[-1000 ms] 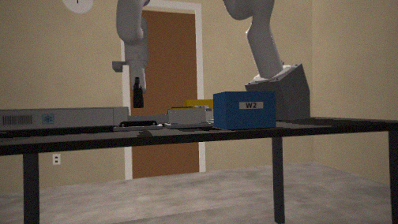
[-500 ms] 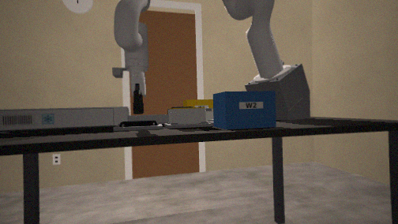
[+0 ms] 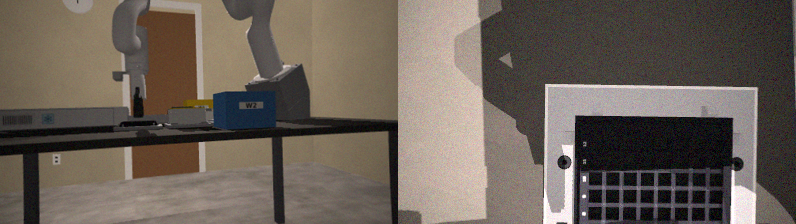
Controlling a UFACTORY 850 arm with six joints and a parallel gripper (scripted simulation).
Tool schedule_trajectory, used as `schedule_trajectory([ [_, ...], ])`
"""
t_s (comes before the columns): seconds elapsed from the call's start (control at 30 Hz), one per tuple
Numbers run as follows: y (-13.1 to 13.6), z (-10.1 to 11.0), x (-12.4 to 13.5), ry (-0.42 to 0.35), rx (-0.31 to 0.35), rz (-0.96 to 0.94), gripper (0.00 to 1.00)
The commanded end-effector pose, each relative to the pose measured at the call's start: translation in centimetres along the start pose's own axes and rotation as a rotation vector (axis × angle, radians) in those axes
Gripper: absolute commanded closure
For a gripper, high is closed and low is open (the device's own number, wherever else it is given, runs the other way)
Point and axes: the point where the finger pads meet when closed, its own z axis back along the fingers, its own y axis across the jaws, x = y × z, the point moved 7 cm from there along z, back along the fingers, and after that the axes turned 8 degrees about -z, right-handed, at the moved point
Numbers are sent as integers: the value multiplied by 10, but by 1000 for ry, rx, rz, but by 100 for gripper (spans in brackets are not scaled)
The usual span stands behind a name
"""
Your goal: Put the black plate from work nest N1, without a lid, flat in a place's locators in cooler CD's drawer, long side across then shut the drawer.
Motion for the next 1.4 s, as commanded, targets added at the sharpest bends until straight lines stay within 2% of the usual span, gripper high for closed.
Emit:
schedule_trajectory([
  [0.0, 0, 0, -1, 3, -5, 0, 0],
  [1.37, 0, -20, -1, 3, -5, 0, 0],
])
